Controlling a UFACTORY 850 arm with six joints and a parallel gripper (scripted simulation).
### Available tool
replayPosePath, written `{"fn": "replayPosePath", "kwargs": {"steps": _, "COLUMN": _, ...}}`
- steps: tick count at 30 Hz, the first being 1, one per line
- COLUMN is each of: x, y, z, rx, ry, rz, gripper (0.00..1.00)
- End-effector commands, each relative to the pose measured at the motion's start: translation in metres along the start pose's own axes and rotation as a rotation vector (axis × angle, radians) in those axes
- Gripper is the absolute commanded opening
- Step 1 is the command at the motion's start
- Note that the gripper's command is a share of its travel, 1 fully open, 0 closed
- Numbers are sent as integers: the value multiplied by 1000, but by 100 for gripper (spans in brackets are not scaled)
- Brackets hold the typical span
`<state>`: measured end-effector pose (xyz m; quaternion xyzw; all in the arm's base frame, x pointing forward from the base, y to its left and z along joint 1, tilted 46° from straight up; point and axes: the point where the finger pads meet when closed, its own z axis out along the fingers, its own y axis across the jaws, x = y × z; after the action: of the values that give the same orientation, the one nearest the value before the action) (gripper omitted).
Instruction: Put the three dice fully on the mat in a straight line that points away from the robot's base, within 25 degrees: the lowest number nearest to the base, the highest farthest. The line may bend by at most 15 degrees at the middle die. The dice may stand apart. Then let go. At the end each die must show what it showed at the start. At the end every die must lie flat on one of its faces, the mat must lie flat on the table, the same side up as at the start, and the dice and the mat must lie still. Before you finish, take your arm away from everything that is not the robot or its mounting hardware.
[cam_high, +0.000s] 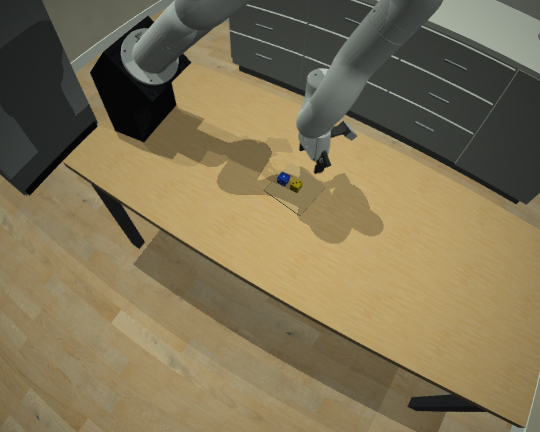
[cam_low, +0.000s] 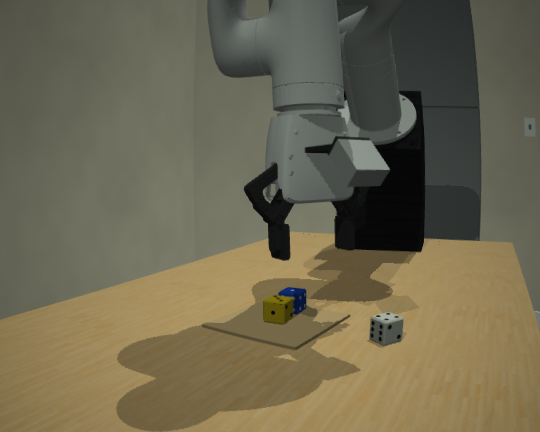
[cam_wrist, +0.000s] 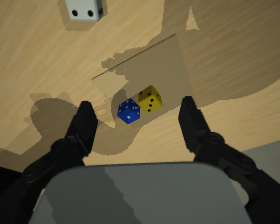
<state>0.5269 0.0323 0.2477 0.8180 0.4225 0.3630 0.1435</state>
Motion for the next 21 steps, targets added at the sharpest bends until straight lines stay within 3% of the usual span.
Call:
{"fn": "replayPosePath", "kwargs": {"steps": 1, "x": 9, "y": -4, "z": 1, "rx": -29, "ry": -25, "rz": -170, "gripper": 100}}
{"fn": "replayPosePath", "kwargs": {"steps": 9, "x": 21, "y": -10, "z": 2, "rx": -26, "ry": -28, "rz": -407, "gripper": 100}}
{"fn": "replayPosePath", "kwargs": {"steps": 12, "x": 22, "y": -10, "z": 2, "rx": -26, "ry": -28, "rz": -409, "gripper": 100}}
{"fn": "replayPosePath", "kwargs": {"steps": 14, "x": 28, "y": -14, "z": 3, "rx": -23, "ry": -30, "rz": -539, "gripper": 100}}
{"fn": "replayPosePath", "kwargs": {"steps": 21, "x": 38, "y": -21, "z": 3, "rx": -19, "ry": -32, "rz": -727, "gripper": 100}}
